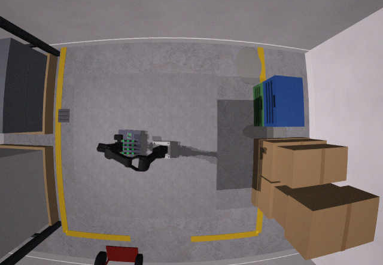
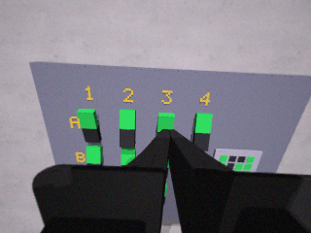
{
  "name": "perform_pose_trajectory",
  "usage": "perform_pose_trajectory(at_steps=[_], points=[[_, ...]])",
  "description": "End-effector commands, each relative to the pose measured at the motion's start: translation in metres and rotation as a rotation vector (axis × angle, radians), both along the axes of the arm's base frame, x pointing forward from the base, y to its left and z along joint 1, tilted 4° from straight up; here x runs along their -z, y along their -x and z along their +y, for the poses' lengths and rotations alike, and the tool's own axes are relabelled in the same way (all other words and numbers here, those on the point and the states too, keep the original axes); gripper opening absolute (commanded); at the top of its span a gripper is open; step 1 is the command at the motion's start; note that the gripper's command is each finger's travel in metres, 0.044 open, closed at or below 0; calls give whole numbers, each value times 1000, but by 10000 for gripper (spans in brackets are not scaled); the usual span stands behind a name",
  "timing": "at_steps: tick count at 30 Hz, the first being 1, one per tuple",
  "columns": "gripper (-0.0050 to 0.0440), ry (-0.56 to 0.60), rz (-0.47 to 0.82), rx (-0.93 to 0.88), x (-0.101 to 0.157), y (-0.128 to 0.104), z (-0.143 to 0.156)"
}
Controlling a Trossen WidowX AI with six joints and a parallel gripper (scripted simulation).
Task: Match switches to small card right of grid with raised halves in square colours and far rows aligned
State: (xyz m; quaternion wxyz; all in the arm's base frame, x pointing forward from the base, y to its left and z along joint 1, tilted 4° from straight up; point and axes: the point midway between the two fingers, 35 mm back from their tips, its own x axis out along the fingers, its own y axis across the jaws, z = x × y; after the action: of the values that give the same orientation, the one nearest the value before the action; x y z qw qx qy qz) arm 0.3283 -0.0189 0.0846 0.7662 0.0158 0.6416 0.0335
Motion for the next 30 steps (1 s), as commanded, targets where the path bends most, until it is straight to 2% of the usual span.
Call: perform_pose_trajectory(at_steps=[1, 18, 30], points=[[0, 1, 14, 4, 11, 1, 0], [0, 1, 14, 4, 24, -1, 1], [0, 1, 14, 4, 24, -1, 1]])
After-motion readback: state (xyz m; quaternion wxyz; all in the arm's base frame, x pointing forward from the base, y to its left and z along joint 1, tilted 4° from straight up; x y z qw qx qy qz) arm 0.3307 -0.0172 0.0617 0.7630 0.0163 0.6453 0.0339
